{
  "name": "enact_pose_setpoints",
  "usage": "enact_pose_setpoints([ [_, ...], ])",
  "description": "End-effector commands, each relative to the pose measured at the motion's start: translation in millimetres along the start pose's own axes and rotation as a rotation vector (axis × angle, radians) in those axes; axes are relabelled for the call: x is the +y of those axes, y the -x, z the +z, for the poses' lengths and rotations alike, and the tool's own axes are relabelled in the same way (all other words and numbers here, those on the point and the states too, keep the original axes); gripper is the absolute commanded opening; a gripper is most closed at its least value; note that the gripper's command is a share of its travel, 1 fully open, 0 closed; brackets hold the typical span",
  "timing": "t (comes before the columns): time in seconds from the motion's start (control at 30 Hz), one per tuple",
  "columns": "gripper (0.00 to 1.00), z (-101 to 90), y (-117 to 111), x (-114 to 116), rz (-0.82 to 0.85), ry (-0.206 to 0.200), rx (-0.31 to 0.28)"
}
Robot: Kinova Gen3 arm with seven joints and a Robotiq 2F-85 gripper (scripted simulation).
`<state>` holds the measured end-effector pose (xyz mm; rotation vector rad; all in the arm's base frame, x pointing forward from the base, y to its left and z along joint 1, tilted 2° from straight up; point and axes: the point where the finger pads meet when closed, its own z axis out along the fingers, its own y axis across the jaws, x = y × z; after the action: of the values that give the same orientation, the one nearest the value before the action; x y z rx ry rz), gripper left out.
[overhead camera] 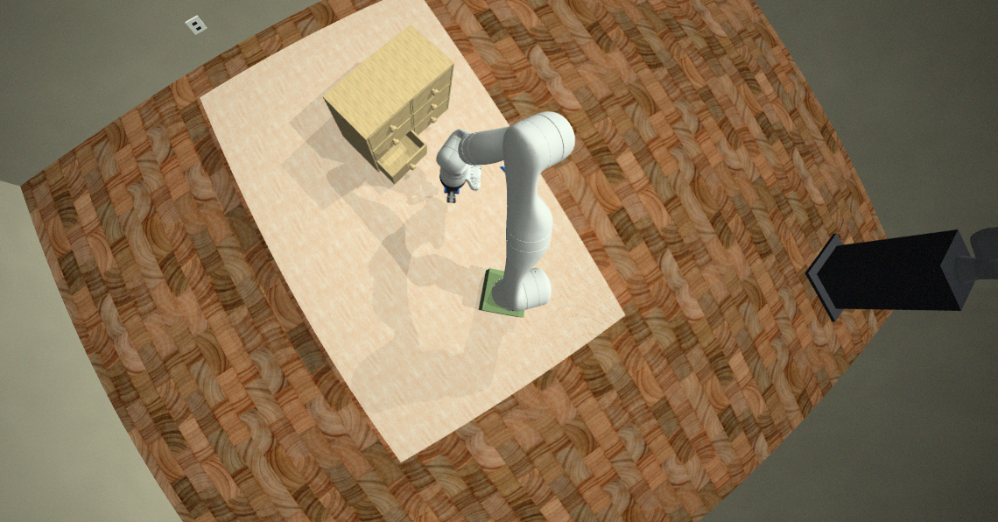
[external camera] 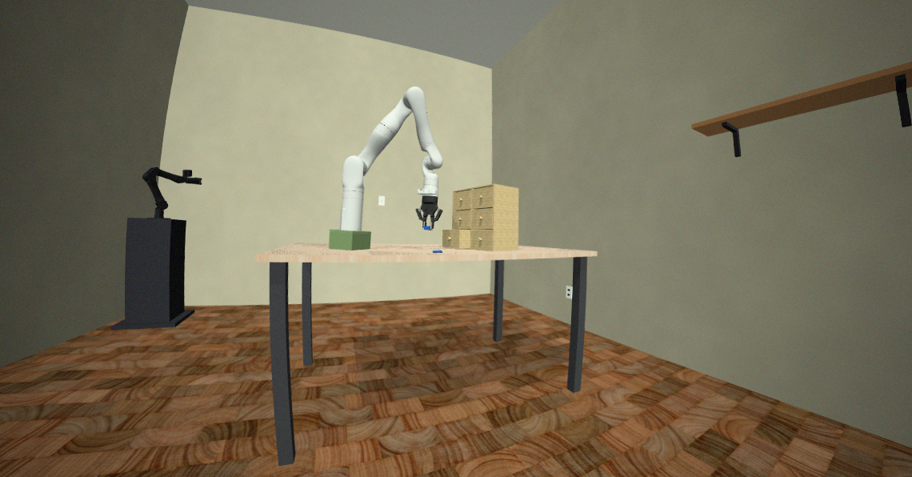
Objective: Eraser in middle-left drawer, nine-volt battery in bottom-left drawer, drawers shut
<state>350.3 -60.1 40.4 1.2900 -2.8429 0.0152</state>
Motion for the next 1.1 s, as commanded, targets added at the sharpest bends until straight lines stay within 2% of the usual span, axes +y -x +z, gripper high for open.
enact_pose_setpoints([
  [0.0,0.23,-0.5,6,-4,0.084,-0.009,0.002],
  [0.07,0.23,-0.8,8,-7,0.176,-0.010,0.000],
  [0.13,0.23,-0.8,8,-7,0.176,-0.010,0.000],
  [0.37,0.23,-2.7,14,-17,0.454,-0.018,-0.011],
  [0.57,0.23,-4.6,20,-24,0.615,-0.024,-0.022],
  [1.07,0.23,-6.1,23,-29,0.715,-0.028,-0.030],
])
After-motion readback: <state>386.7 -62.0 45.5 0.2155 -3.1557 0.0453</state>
